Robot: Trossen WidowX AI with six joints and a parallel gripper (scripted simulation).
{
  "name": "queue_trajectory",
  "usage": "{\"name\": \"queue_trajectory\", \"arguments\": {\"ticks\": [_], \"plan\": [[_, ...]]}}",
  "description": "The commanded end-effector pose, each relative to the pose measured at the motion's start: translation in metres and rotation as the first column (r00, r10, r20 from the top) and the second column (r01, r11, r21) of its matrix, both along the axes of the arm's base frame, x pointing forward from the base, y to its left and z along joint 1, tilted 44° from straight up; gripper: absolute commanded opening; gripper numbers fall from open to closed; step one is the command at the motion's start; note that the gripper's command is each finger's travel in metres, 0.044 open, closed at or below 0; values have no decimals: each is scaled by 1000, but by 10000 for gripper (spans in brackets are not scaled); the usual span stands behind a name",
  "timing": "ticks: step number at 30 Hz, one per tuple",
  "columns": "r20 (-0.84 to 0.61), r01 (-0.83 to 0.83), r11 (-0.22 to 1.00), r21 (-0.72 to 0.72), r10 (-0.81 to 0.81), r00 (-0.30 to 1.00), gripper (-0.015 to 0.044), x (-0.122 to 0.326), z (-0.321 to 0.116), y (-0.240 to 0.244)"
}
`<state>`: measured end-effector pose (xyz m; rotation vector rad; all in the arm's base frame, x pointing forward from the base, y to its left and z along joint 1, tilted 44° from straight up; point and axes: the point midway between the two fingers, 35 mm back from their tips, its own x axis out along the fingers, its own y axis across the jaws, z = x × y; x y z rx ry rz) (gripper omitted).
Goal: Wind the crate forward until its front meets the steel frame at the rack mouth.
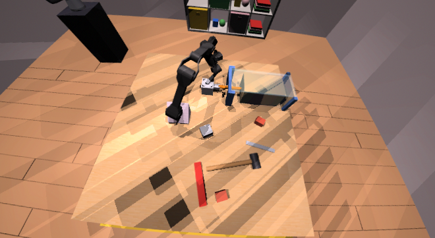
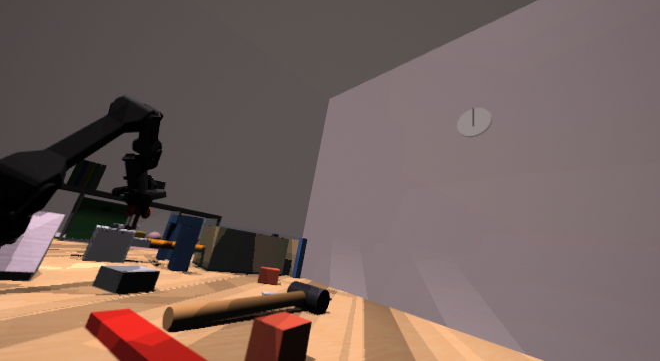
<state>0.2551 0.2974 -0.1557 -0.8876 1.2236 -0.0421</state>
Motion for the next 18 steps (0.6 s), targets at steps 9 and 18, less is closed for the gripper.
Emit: {"name": "queue_trajectory", "arguments": {"ticks": [9,18], "plan": [[-53,-15,1000,2,15,998,0,-35,-11,9],[-54,-15,1000,3,15,998,0,-45,-12,10]]}}
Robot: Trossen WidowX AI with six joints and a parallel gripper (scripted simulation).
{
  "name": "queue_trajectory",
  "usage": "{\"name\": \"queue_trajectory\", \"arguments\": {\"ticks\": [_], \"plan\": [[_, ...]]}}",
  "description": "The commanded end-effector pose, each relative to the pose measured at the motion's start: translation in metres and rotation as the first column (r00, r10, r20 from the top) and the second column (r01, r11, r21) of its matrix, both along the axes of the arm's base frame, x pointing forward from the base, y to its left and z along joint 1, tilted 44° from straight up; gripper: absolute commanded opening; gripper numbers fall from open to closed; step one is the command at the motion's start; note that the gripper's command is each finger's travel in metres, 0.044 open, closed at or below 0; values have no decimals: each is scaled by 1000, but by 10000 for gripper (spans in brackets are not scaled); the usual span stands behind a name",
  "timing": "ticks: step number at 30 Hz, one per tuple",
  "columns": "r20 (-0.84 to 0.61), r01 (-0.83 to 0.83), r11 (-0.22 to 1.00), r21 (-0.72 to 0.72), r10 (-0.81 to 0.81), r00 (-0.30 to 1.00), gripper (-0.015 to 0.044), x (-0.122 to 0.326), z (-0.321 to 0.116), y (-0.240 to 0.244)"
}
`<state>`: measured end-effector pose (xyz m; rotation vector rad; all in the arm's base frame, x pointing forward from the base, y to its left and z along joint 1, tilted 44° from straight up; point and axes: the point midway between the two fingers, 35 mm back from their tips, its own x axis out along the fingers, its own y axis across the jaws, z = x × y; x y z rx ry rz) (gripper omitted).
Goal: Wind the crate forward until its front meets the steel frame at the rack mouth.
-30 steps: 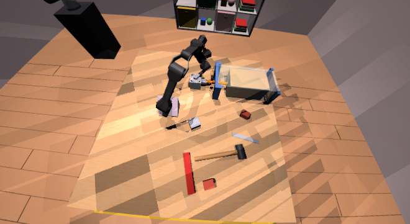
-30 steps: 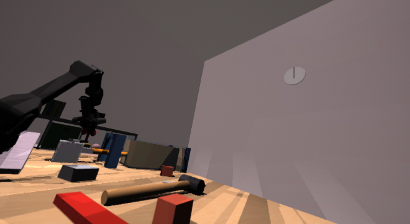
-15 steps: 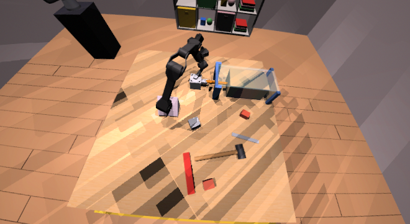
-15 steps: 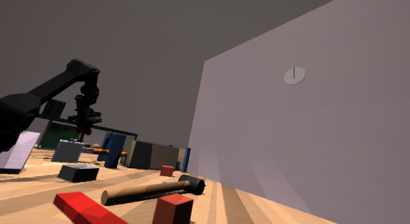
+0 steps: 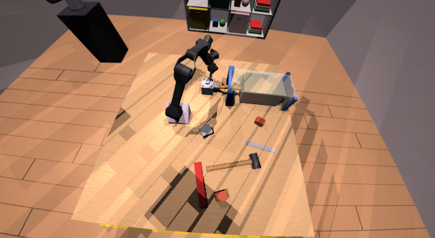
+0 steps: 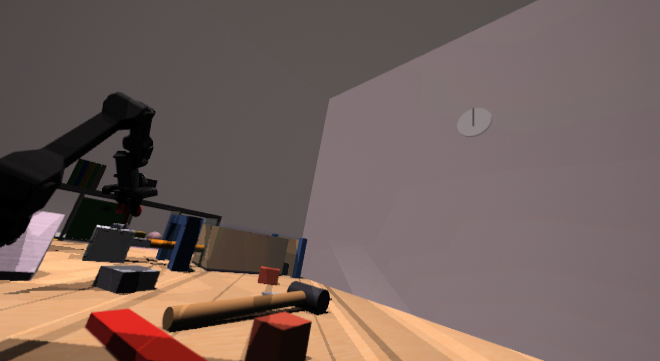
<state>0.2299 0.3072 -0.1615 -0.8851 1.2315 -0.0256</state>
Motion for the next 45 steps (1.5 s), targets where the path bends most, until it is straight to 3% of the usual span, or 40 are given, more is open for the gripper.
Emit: {"name": "queue_trajectory", "arguments": {"ticks": [1,45], "plan": [[-41,-9,1000,-7,9,999,0,-22,-6,1],[-46,-9,1000,-7,9,999,0,-72,1,-5]]}}
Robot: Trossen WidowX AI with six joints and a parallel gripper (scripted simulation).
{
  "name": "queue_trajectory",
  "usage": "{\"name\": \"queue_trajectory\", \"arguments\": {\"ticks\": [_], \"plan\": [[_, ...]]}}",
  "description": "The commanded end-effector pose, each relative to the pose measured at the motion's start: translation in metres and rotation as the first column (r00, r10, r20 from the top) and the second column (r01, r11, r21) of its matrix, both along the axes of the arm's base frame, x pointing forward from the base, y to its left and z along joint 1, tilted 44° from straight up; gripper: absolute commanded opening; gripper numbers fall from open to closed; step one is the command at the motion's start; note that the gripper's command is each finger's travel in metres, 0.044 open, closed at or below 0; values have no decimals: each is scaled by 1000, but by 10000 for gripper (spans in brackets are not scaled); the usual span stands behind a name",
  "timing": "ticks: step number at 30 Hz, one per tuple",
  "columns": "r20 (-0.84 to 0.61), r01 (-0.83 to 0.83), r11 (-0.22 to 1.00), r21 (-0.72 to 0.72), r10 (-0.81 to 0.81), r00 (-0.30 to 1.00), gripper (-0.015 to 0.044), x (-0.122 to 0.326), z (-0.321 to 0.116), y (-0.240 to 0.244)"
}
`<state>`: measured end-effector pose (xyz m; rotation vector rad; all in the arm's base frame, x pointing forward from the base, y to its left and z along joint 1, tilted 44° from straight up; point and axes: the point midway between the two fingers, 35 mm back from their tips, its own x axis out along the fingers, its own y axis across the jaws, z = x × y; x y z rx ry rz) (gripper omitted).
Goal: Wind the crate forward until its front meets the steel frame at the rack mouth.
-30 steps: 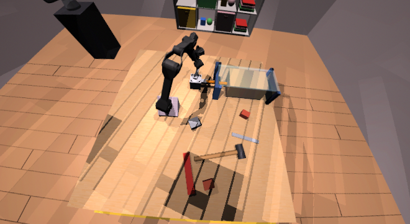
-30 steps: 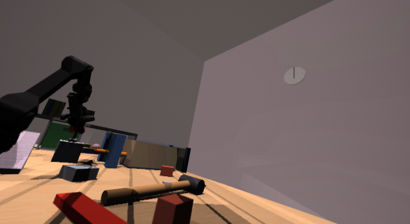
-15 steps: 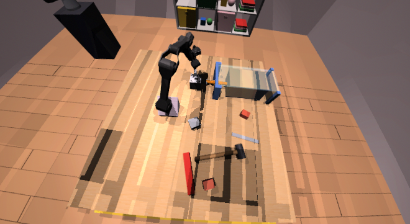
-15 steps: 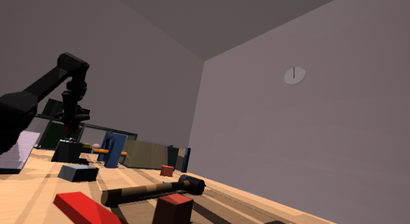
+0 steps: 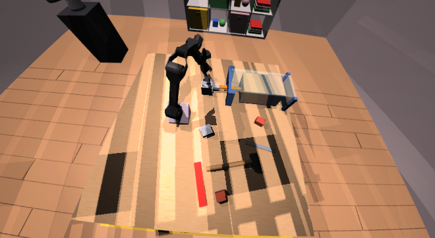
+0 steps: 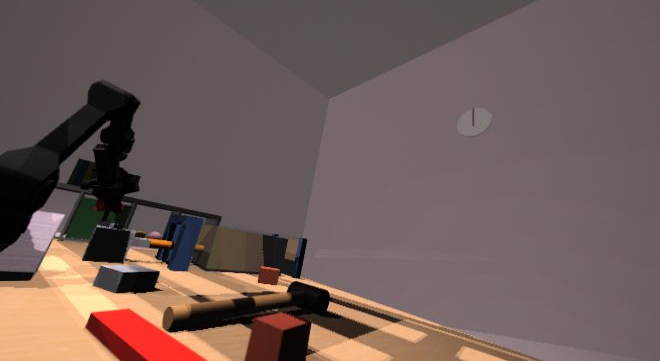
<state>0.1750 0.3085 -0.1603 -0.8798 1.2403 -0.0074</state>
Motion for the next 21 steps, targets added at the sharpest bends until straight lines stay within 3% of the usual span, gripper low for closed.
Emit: {"name": "queue_trajectory", "arguments": {"ticks": [1,21], "plan": [[-32,-3,1000,-19,3,999,0,-18,0,-7],[-34,-4,1000,-20,3,999,0,-37,8,-16]]}}
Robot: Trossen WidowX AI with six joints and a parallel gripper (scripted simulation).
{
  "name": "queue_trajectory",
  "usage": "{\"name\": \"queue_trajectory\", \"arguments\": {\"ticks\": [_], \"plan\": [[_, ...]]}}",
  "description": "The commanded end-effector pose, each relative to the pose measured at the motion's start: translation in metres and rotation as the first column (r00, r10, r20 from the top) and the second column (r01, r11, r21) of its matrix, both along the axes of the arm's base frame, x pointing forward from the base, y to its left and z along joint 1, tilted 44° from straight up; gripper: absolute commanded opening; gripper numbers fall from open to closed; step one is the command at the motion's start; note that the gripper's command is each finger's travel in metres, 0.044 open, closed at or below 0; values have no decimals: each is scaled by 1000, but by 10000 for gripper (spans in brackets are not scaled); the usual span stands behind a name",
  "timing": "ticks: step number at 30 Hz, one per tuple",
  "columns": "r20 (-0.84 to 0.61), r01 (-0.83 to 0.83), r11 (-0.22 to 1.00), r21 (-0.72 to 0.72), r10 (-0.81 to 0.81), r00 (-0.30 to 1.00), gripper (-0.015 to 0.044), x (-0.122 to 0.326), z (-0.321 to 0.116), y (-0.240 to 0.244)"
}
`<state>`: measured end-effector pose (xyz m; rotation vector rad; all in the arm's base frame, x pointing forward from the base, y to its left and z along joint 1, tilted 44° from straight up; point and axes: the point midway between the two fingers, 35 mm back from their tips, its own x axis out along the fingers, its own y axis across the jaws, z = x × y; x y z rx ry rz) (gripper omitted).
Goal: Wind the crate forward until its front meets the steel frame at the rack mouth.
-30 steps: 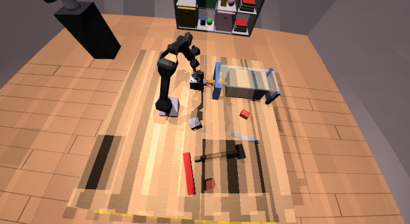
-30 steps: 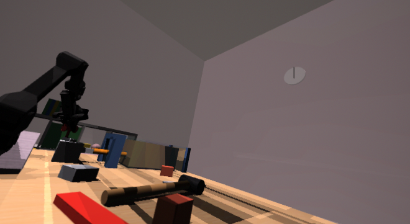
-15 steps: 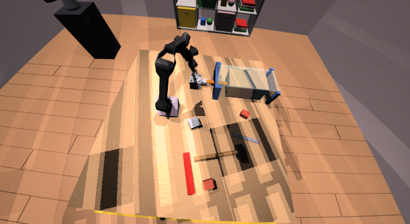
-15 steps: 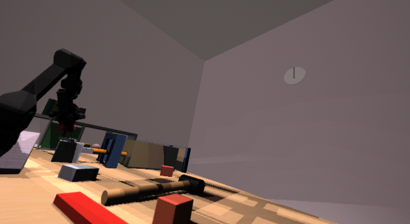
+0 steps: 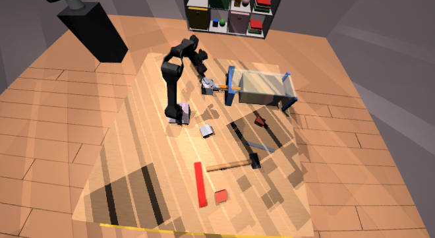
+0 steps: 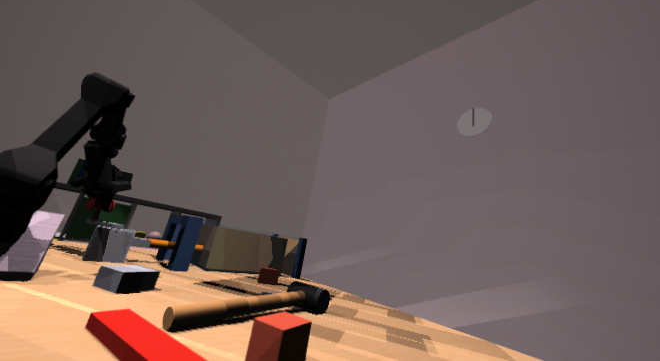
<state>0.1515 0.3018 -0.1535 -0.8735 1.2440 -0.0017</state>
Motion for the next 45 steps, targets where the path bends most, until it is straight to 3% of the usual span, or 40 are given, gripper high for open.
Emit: {"name": "queue_trajectory", "arguments": {"ticks": [1,45], "plan": [[-30,-5,1000,-27,4,1000,0,-15,2,-10],[-33,-5,1000,-30,4,999,0,-45,29,-40]]}}
